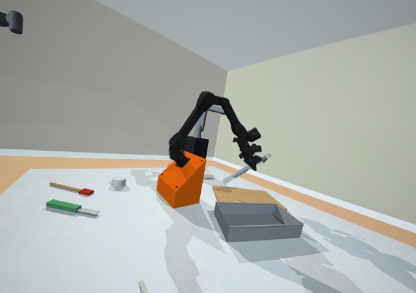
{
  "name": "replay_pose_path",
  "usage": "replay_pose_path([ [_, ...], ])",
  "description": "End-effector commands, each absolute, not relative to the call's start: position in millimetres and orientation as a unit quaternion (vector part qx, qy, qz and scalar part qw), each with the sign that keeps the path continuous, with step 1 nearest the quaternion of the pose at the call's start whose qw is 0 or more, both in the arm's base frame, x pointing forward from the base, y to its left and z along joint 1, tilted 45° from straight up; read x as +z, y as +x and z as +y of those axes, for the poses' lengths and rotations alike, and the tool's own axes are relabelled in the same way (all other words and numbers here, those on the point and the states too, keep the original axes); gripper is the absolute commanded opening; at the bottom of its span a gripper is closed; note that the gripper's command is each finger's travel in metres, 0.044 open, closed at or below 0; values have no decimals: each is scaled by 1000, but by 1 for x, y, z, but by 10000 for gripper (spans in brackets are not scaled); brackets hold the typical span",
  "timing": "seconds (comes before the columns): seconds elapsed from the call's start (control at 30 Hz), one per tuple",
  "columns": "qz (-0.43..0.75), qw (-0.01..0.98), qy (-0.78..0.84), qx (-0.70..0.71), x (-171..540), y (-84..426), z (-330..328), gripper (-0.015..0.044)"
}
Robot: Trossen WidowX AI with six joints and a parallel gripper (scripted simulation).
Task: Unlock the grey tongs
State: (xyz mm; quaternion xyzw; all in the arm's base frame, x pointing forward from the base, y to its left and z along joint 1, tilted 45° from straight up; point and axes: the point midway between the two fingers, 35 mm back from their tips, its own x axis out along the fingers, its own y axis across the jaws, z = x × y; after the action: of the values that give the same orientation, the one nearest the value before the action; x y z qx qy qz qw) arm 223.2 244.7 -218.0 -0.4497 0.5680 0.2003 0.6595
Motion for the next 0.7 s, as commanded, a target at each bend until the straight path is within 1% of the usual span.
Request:
replay_pose_path([
  [0.0, 547, 675, -447, 212, -212, 223, 245, -150],
  [0.67, 448, 743, -422, 263, -178, 213, 238, -150],
])
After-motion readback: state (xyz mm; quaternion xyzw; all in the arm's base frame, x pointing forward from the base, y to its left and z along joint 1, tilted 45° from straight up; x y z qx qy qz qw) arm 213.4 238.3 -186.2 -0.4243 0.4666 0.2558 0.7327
